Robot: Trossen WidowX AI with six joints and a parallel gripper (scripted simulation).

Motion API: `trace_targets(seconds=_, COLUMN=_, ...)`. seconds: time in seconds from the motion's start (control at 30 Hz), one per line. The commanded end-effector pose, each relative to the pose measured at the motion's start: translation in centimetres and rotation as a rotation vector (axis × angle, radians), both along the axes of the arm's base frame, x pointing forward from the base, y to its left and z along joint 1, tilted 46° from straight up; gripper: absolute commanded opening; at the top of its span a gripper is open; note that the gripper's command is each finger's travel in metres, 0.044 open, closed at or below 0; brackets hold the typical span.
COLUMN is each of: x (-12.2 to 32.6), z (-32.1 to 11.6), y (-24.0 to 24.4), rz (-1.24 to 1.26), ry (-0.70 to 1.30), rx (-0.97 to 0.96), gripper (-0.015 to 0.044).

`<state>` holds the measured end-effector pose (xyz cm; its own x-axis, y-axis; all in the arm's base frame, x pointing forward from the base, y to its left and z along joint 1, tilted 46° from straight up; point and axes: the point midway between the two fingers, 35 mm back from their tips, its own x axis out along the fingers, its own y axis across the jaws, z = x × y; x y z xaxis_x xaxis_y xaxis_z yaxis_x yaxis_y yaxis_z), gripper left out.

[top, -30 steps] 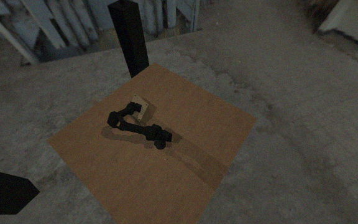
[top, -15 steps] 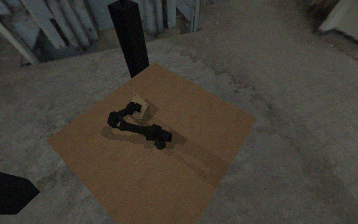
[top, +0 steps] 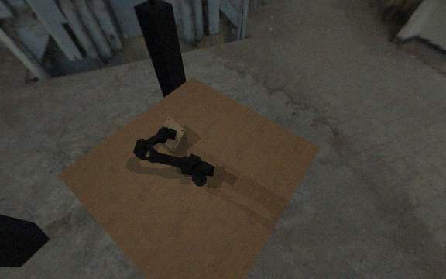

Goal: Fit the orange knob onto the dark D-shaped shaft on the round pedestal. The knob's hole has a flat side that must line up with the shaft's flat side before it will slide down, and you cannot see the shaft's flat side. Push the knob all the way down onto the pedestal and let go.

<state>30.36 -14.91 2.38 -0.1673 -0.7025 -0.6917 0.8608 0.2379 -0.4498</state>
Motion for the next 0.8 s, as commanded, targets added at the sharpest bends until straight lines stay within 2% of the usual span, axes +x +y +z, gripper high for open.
trace_targets(seconds=0.0, x=0.12, z=0.33, y=0.34, rz=-0.006, ry=-0.017, rx=0.001, gripper=0.0)
trace_targets(seconds=0.77, x=0.12, z=0.15, y=0.32, rz=-0.034, ry=-0.045, rx=-0.006, gripper=0.0)
